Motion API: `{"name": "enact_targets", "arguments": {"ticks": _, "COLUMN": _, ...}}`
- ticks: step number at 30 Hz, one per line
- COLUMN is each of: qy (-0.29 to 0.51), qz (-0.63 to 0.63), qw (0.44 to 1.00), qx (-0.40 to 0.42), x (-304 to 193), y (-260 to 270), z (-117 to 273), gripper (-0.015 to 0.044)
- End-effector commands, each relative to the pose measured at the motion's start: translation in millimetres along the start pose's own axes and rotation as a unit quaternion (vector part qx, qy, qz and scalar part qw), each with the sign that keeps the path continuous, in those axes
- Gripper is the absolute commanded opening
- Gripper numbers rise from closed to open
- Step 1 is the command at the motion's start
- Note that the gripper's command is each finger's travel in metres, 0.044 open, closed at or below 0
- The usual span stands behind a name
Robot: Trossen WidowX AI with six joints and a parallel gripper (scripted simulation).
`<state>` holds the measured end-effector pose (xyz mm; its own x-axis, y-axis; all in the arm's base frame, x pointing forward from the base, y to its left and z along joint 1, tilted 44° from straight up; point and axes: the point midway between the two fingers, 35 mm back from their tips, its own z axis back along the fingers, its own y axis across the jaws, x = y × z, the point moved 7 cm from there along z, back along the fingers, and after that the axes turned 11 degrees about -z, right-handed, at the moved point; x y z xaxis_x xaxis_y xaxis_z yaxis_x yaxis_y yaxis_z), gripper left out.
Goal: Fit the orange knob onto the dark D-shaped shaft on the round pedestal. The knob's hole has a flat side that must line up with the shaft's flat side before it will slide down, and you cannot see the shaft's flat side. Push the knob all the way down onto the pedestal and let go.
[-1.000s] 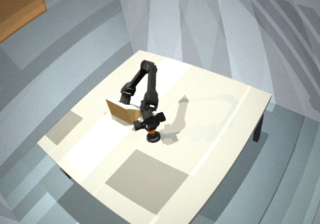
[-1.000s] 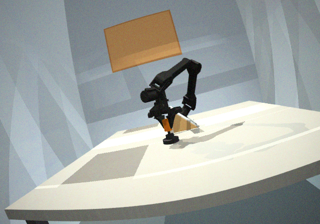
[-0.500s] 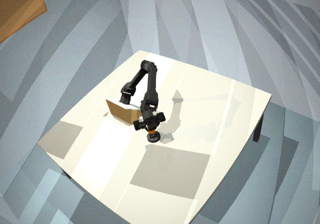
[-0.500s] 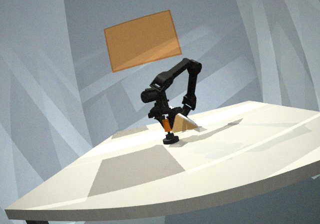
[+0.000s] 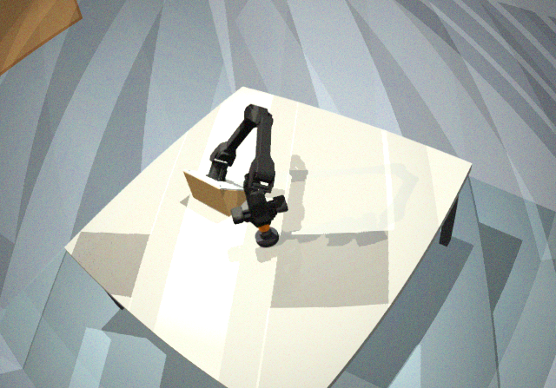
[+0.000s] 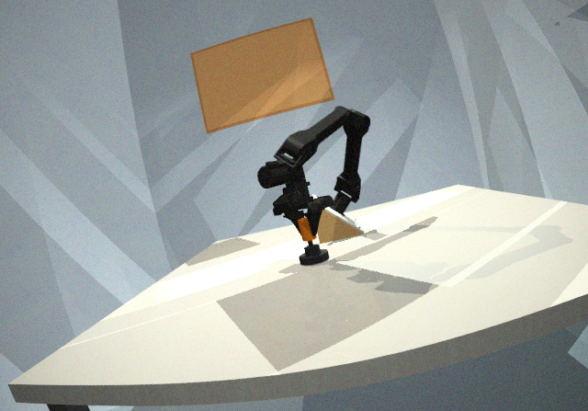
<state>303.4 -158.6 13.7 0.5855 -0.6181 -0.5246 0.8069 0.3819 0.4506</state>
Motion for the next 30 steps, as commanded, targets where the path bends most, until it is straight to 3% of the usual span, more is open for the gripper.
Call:
{"name": "enact_targets", "arguments": {"ticks": 1, "qy": -0.003, "qz": -0.055, "qw": 0.998, "qx": 0.0, "x": 1.6, "y": 0.9, "z": 1.6, "gripper": 0.0}}
{"name": "enact_targets", "arguments": {"ticks": 30, "qy": -0.002, "qz": -0.06, "qw": 0.998, "qx": 0.0, "x": -0.5, "y": -0.2, "z": -2.2, "gripper": 0.0}}
